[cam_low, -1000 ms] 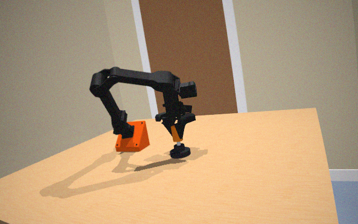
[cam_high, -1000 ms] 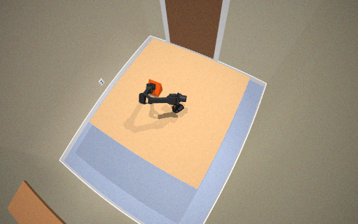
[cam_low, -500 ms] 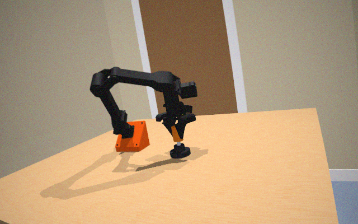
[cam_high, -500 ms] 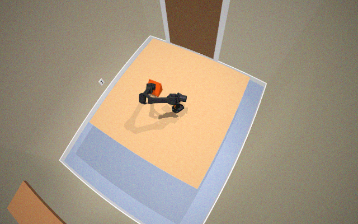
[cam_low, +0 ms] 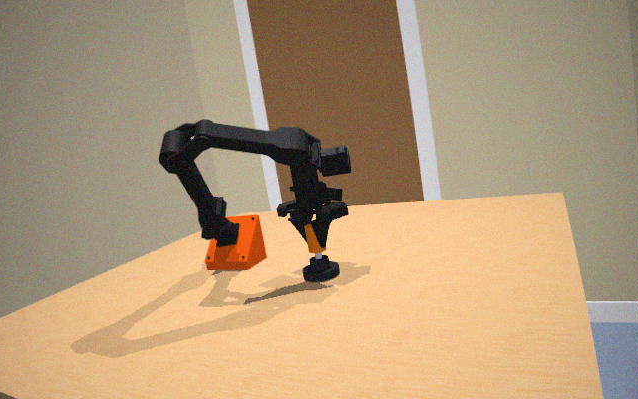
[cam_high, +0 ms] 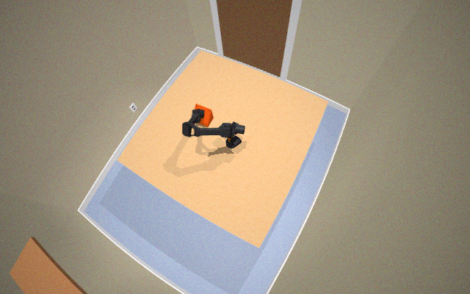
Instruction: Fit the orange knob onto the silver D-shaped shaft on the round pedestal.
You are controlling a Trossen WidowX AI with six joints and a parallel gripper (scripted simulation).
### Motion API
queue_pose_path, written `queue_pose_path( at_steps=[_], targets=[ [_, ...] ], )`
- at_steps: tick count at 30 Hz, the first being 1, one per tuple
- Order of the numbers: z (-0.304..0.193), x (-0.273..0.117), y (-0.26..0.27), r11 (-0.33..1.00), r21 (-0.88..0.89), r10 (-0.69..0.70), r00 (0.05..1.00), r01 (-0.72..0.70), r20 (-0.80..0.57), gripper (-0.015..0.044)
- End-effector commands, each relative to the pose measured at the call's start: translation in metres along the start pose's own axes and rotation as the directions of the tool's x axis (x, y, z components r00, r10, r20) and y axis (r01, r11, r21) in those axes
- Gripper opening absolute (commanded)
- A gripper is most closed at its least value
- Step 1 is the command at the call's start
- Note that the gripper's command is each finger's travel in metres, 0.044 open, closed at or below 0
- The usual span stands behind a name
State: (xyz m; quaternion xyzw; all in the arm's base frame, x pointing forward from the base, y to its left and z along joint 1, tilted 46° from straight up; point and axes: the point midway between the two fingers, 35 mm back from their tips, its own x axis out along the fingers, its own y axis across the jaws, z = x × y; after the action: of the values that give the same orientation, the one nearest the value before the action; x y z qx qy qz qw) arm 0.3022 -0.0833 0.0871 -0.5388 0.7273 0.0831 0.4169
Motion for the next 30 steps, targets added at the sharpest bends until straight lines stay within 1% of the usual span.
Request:
queue_pose_path(
  at_steps=[1,11,17,18,30],
  targets=[
    [-0.0015,0.0009,-0.0002,1.0,-0.005,-0.003,1.0,0.003,-0.006,0.0],
    [-0.0015,-0.0043,-0.0002,1.0,0.004,-0.002,1.0,0.002,-0.006,0.0],
    [0.0002,-0.0038,-0.0014,0.981,0.193,-0.003,1.0,0.004,-0.006,0.0],
    [0.001,-0.0033,-0.0018,0.979,0.203,-0.003,1.0,0.004,-0.005,0.0],
    [0.0004,0.0007,-0.0014,0.979,0.203,-0.003,1.0,0.004,-0.006,0.0]
  ],
)
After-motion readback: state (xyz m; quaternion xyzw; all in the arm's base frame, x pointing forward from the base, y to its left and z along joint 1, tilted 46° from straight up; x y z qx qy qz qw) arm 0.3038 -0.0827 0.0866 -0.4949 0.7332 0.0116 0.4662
